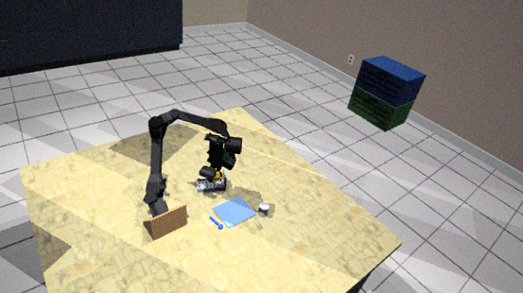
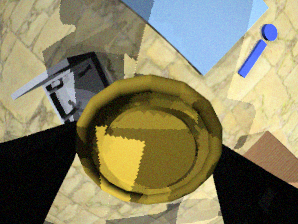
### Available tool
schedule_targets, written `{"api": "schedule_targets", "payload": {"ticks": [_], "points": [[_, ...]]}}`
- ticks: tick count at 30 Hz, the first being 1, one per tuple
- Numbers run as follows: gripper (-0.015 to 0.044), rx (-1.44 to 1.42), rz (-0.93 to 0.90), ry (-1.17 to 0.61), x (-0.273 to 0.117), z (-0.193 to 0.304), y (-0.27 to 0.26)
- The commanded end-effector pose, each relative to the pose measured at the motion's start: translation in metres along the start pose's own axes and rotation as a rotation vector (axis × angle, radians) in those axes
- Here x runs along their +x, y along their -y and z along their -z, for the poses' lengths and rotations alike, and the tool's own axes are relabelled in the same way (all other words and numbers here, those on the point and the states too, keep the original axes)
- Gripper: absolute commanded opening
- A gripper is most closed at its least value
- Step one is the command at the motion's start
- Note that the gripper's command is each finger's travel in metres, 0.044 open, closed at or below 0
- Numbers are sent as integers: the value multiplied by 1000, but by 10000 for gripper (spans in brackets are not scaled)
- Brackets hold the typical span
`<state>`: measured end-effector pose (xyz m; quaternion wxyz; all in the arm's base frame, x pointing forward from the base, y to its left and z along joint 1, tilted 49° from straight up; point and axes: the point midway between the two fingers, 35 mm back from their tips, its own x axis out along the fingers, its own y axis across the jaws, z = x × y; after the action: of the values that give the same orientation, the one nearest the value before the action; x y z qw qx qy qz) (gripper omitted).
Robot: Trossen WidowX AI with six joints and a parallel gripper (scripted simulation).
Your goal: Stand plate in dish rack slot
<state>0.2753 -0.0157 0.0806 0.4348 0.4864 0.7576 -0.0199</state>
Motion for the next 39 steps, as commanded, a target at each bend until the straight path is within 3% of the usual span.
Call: {"api": "schedule_targets", "payload": {"ticks": [1,25,34,39], "points": [[0,158,-4,-1,0,22,-6],[0,978,0,-21,14,125,-10],[0,999,4,-19,15,128,-9],[0,932,75,72,28,128,1]]}}
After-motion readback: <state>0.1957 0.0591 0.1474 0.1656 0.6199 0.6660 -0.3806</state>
